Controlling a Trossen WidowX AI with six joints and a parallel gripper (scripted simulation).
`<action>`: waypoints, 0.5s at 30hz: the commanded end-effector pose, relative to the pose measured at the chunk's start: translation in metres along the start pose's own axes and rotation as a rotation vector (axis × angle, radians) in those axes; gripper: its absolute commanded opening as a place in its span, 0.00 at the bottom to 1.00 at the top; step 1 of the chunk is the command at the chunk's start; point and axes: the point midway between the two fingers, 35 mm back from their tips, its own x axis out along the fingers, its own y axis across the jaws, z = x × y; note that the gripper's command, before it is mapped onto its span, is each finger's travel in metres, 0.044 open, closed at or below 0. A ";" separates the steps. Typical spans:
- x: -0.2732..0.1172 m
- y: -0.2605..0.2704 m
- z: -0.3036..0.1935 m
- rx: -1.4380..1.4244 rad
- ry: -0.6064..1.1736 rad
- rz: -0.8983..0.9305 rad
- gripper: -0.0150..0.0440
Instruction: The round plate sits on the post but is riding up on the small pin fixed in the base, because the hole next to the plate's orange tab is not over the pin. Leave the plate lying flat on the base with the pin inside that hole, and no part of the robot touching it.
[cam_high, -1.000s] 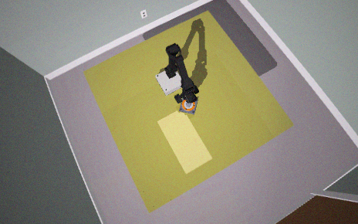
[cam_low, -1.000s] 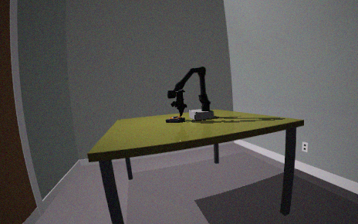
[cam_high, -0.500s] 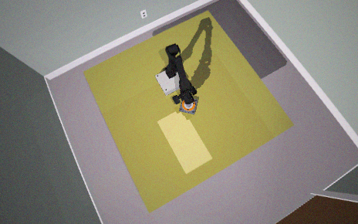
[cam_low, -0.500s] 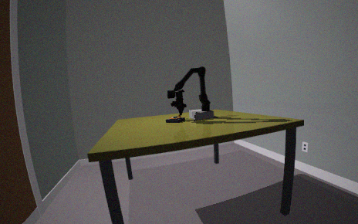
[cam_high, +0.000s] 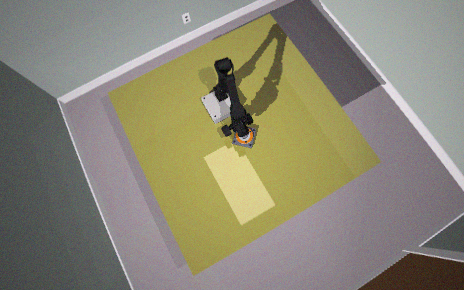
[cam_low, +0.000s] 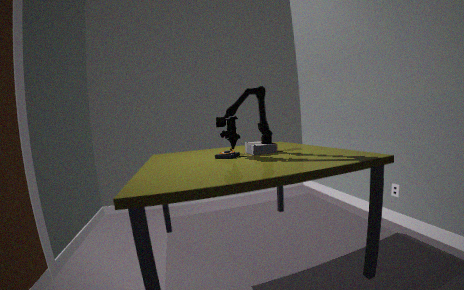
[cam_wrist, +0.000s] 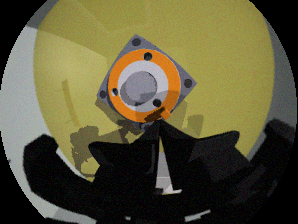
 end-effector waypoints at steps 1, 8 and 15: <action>0.002 -0.004 0.001 -0.004 0.008 -0.006 0.25; 0.000 -0.007 0.003 -0.004 0.008 -0.006 0.25; -0.039 -0.005 0.003 -0.004 0.007 -0.006 0.25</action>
